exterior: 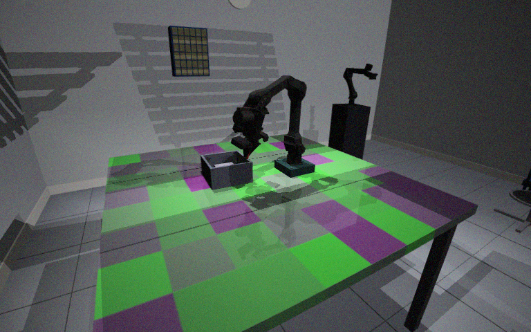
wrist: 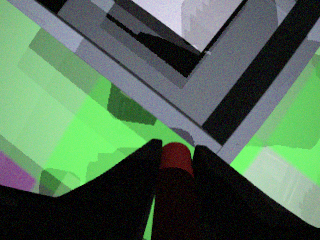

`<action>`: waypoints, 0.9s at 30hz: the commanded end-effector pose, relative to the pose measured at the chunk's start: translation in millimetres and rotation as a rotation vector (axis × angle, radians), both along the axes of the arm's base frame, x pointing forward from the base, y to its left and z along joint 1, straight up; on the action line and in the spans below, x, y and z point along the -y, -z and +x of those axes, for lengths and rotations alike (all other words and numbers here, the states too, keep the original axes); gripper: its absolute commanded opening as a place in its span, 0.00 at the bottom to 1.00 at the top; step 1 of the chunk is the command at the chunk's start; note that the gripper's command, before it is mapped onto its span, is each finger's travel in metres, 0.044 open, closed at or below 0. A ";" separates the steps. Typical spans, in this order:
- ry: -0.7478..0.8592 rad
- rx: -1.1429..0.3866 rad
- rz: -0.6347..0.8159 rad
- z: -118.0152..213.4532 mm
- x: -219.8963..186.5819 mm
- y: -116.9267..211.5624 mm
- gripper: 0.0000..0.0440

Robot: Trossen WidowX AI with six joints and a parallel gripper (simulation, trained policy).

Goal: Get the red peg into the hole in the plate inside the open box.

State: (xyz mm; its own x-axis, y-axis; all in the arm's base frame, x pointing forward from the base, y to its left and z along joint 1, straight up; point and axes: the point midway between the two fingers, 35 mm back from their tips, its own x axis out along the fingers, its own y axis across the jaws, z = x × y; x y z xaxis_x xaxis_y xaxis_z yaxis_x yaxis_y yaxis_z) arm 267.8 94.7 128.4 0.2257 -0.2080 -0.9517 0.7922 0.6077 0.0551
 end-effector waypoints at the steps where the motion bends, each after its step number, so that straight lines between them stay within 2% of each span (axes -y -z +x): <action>1: 0.017 0.020 -0.007 12.3 10.0 -3.1 0.00; 13: 0.038 0.032 -0.025 53.3 55.6 7.3 0.00; 27: -0.057 -0.020 -0.001 80.3 90.5 36.2 0.00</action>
State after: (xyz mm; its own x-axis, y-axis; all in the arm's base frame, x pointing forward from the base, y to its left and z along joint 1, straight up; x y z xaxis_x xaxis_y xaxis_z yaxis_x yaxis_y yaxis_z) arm 344.9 6.1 95.7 0.2186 -0.2087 -0.9533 0.7697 0.6373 0.0370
